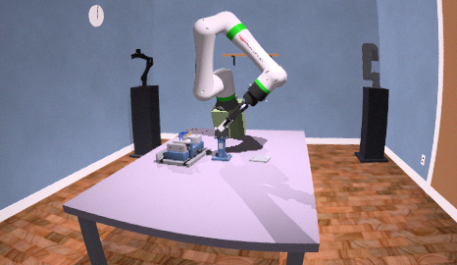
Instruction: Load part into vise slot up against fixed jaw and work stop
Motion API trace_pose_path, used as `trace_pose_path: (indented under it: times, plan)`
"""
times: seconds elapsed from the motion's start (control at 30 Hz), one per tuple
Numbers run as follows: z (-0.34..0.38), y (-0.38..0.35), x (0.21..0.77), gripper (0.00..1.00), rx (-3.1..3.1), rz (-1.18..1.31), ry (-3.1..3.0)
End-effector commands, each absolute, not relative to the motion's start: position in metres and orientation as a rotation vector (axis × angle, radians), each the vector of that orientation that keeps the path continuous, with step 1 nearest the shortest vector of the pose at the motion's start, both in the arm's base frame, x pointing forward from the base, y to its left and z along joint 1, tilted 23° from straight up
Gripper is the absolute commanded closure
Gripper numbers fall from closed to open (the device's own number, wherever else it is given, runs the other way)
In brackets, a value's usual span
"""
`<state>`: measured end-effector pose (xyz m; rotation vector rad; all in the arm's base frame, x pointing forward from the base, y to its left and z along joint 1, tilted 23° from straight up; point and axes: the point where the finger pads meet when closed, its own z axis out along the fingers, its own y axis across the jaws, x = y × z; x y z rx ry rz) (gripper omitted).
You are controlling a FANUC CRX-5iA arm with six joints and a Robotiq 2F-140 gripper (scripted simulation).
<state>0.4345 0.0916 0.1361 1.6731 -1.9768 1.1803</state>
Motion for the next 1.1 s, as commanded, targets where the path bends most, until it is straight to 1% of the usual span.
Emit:
trace_pose_path:
  times: [0.0,0.47,0.5,1.07]
  plan:
    - [0.1362,0.0917,0.4345,1.00,1.673,1.181,-1.977]
    - [0.1362,0.0917,0.4345,1.00,1.673,1.181,-1.977]
    - [0.1362,0.0917,0.4345,0.49,1.673,1.181,-1.977]
    - [0.1362,0.0917,0.4345,0.49,1.673,1.181,-1.977]
